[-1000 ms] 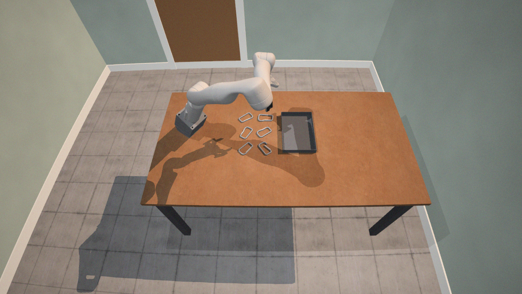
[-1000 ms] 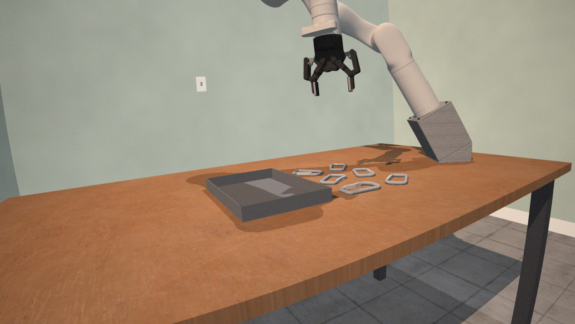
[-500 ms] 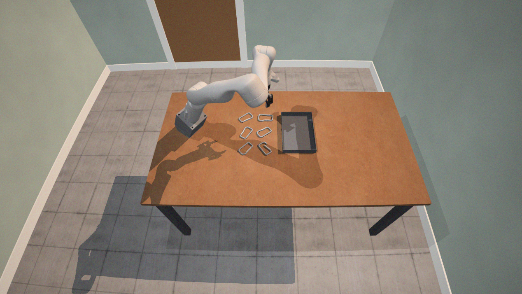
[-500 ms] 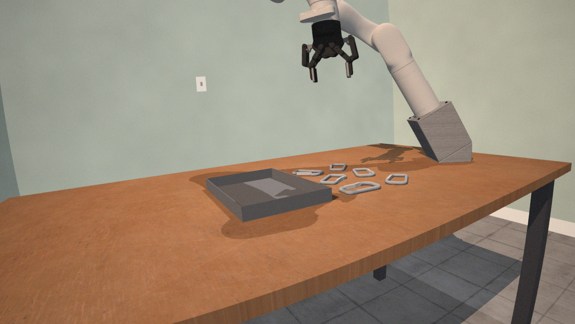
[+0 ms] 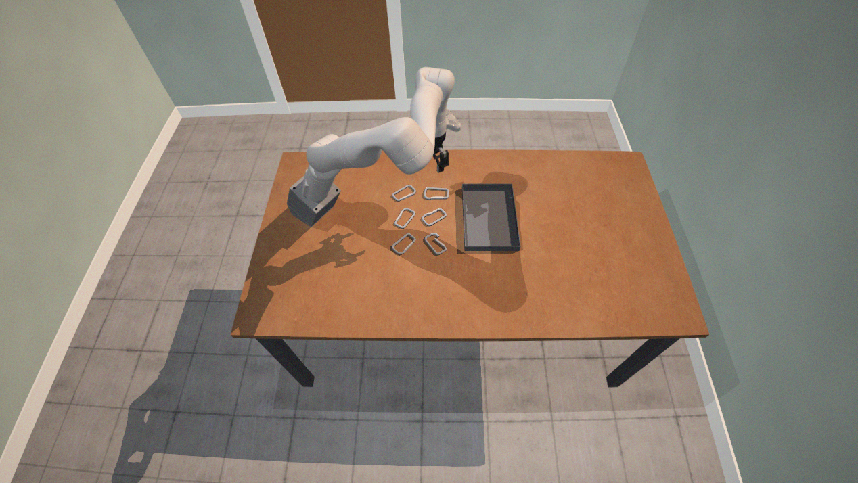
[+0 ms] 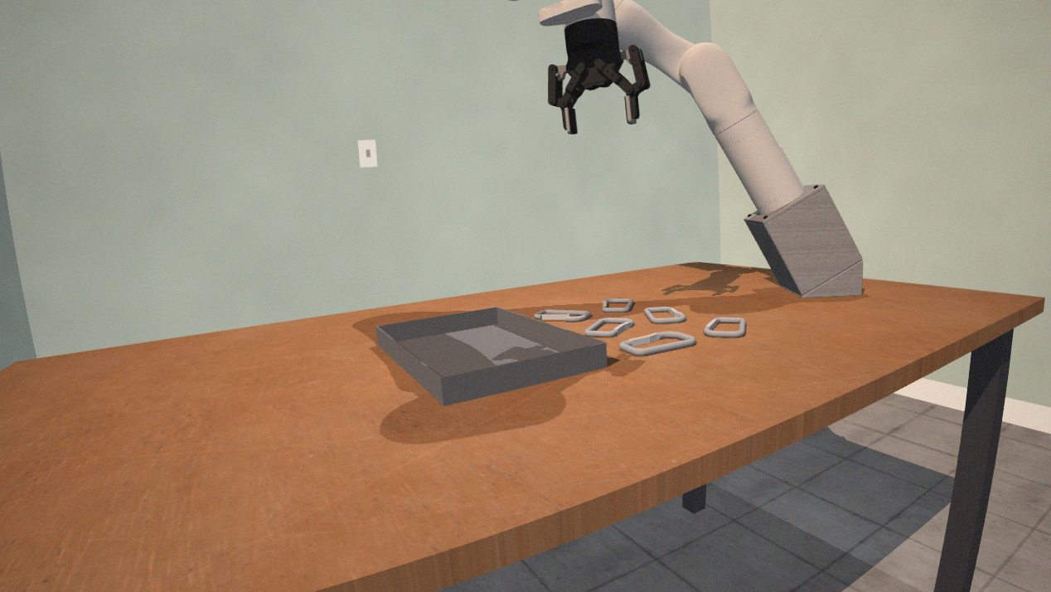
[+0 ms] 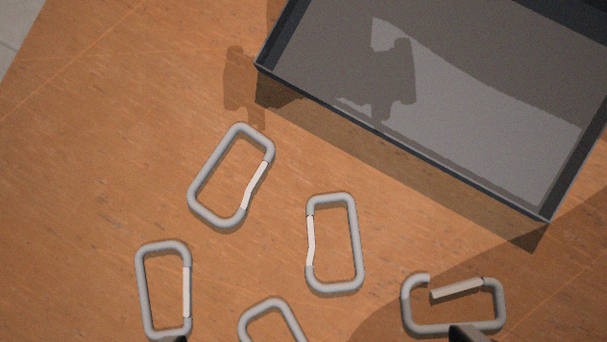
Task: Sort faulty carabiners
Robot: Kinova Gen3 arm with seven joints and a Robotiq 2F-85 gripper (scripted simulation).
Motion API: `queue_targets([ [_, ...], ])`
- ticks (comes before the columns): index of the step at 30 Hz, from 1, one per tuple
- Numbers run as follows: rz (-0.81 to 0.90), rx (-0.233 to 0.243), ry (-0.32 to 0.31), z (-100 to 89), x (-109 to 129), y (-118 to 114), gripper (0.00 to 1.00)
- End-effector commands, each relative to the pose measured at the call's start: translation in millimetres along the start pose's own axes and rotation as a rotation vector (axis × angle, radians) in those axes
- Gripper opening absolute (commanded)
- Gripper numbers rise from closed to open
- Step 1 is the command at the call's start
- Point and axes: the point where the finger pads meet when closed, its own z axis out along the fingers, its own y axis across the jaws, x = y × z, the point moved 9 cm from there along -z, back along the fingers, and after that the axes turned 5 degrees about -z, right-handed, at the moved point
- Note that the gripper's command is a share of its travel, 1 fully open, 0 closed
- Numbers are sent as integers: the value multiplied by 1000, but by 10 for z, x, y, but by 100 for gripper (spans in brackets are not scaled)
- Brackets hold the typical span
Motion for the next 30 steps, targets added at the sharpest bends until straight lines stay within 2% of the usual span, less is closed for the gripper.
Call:
queue_targets([
  [1, 251, -27, 10, -18, 4, -25, 100],
  [12, 251, -27, 10, -18, 4, -25, 100],
  [13, 532, -38, 14, -7, 4, -35, 100],
  [18, 602, -41, 15, -7, 6, -38, 100],
  [29, 602, -41, 15, -7, 6, -38, 100],
  [30, 606, -36, 11, 521, 216, -247, 100],
])
